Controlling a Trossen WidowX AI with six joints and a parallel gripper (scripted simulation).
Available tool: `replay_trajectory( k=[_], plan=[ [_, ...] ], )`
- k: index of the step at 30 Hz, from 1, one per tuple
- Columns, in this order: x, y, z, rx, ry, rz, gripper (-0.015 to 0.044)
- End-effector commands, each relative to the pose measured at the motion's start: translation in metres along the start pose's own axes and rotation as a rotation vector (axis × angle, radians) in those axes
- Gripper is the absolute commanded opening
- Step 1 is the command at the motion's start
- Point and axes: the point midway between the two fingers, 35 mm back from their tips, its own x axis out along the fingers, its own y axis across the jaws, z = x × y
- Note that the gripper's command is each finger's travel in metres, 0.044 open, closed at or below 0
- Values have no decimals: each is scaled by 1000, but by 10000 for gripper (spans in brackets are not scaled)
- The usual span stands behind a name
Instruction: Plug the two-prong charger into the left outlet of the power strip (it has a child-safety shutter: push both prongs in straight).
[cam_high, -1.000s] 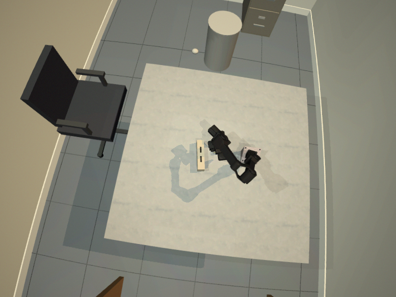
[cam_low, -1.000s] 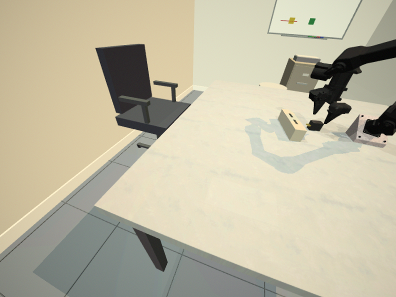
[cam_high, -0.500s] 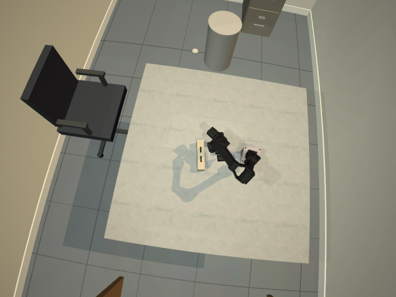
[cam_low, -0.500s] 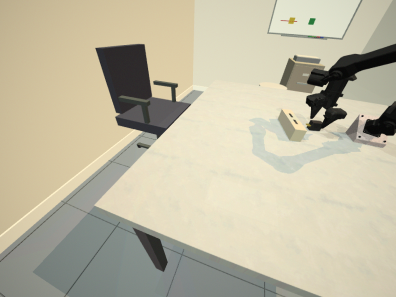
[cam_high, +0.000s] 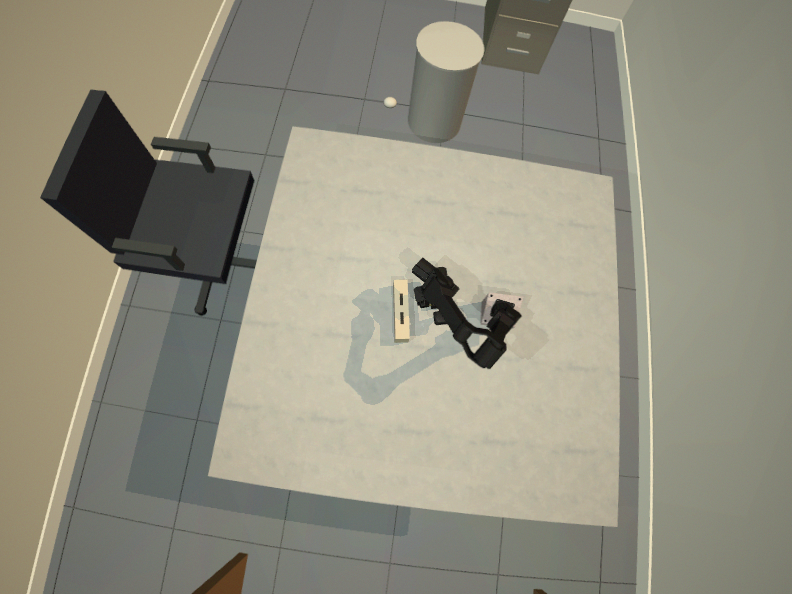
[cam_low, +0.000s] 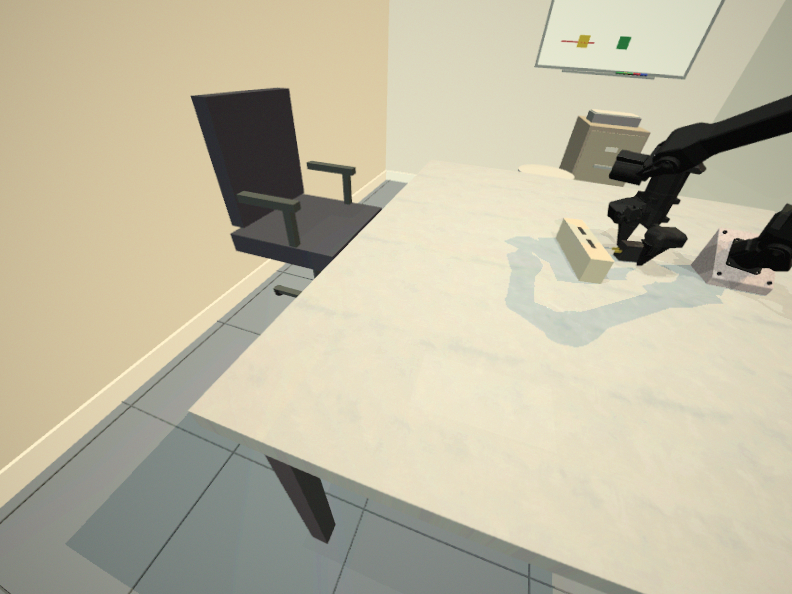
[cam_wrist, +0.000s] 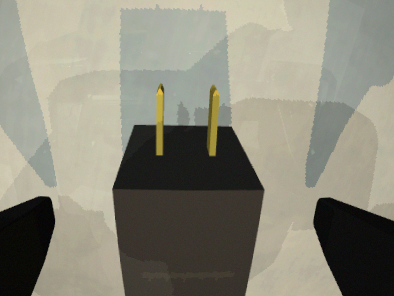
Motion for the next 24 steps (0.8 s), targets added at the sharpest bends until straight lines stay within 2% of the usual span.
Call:
replay_trajectory(
  k=[1,10,17,21,24],
  plan=[
    [-1,0,0,0,-1,-1,387],
    [-1,0,0,0,-1,-1,151],
    [-1,0,0,0,-1,-1,105],
    [-8,-1,0,1,-1,-1,0],
    [-20,-1,-1,2,0,-2,0]
  ],
)
